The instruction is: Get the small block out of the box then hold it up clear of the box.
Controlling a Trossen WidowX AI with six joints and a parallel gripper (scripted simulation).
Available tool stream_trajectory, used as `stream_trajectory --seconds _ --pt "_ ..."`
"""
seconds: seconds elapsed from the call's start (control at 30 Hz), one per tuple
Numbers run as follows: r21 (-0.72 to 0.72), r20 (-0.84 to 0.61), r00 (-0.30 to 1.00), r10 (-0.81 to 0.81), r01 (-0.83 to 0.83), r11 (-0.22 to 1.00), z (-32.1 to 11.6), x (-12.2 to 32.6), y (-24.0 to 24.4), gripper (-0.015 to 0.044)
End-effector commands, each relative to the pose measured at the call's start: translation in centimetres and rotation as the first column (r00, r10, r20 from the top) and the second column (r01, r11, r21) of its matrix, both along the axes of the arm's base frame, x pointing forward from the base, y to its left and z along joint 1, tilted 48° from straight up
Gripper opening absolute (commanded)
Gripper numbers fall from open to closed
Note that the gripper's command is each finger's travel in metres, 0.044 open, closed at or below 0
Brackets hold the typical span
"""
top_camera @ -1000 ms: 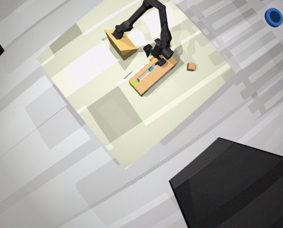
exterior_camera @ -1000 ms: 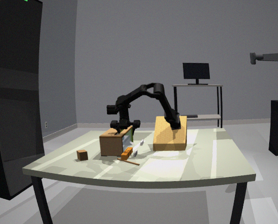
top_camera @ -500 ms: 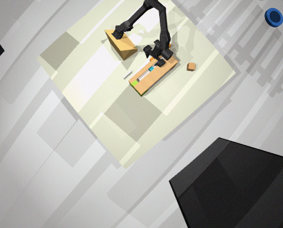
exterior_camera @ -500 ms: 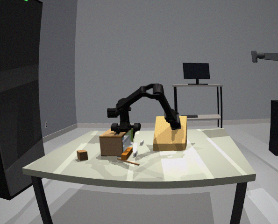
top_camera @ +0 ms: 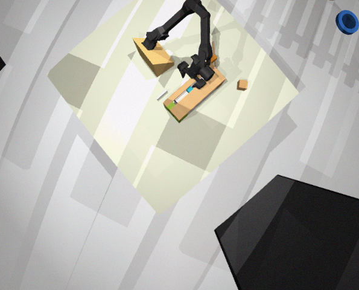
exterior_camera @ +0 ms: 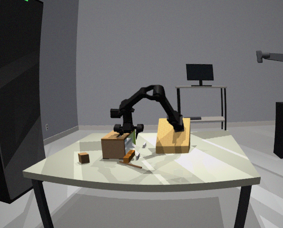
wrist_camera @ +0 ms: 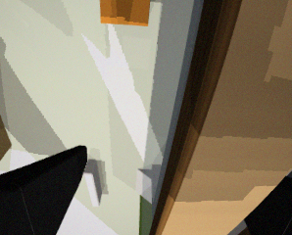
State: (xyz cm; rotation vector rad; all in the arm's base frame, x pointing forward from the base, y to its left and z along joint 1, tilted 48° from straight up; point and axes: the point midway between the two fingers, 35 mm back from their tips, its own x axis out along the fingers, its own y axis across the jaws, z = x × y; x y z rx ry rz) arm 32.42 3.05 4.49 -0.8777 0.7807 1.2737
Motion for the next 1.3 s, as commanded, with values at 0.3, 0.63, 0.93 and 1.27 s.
stream_trajectory --seconds 0.3,0.63,0.93,1.27 --pt "0.003 -0.011 1.000 0.003 -0.003 1.000 -3.4 -0.2 -2.7 0.0400" --pt "0.001 -0.011 1.000 0.003 -0.003 1.000 -5.7 -0.1 -4.8 0.0400" --pt "0.000 -0.011 1.000 0.003 -0.003 1.000 -7.7 0.0 -6.8 0.0400" --pt "-0.001 -0.011 1.000 0.003 -0.003 1.000 -10.0 0.0 -8.9 0.0400"
